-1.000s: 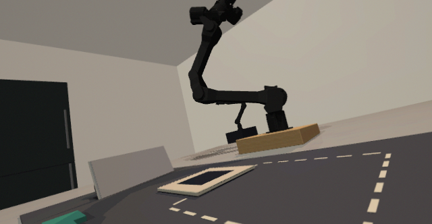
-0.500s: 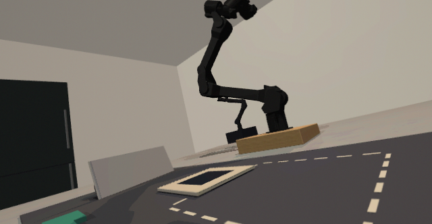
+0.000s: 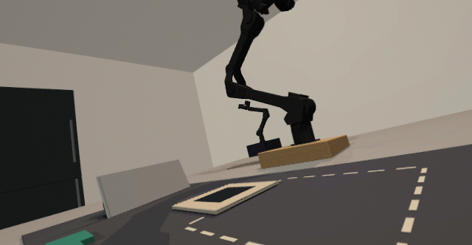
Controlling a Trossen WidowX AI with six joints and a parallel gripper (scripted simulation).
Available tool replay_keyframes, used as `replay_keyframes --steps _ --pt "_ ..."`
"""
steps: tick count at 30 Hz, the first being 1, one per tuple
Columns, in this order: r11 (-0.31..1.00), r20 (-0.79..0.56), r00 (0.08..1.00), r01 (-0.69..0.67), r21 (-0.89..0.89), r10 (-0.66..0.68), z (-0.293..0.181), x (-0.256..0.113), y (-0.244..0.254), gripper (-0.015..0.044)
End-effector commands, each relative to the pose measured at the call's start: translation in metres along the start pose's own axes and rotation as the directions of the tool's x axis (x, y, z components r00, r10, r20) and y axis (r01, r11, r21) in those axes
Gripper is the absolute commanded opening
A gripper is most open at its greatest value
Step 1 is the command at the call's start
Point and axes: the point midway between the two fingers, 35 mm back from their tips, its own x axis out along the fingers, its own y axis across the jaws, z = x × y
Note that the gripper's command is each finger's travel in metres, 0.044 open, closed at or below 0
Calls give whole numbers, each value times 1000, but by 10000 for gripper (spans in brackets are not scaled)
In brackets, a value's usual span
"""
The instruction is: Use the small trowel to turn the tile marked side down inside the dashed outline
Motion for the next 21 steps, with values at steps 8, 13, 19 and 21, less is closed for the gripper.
replay_keyframes --steps 8,13,19,21 --pt "982 -76 983 -161 95 168 -14 13 49 100" --pt "958 -108 962 -231 171 251 -22 17 71 100" --pt "908 -156 919 -310 282 362 -36 17 104 100" --pt "889 -173 901 -331 317 397 -41 16 114 100"
